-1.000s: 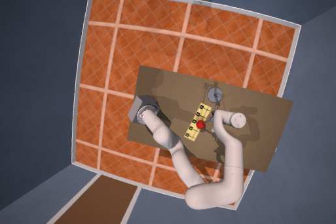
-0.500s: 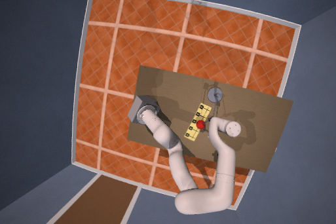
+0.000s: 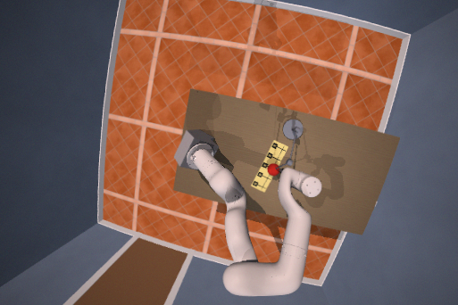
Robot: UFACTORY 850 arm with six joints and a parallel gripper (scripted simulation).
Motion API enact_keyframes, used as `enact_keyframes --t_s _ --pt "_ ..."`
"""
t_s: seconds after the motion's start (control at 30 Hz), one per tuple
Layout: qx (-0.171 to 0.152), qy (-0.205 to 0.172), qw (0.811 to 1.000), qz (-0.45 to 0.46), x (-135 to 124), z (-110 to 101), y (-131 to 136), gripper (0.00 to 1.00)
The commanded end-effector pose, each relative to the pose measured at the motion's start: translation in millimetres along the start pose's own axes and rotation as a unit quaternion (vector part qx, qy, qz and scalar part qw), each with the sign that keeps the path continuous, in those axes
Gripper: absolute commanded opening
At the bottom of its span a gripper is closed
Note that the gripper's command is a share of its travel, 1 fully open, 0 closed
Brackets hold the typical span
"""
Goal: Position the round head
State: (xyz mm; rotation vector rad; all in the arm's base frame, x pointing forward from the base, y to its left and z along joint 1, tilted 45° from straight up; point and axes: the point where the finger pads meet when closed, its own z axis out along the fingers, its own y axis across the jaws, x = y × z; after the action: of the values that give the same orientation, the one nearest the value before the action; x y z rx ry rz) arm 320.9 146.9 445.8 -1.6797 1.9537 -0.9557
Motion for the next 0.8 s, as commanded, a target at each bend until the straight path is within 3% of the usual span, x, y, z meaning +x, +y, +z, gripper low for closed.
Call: enact_keyframes --t_s 0.0,0.53,0.77 --pt "0.000 -0.001 1.000 0.000 16 1 -1 1.00" --pt "0.000 0.000 1.000 0.001 75 9 0 1.00" --pt "0.001 0.000 1.000 0.001 84 10 0 1.00"
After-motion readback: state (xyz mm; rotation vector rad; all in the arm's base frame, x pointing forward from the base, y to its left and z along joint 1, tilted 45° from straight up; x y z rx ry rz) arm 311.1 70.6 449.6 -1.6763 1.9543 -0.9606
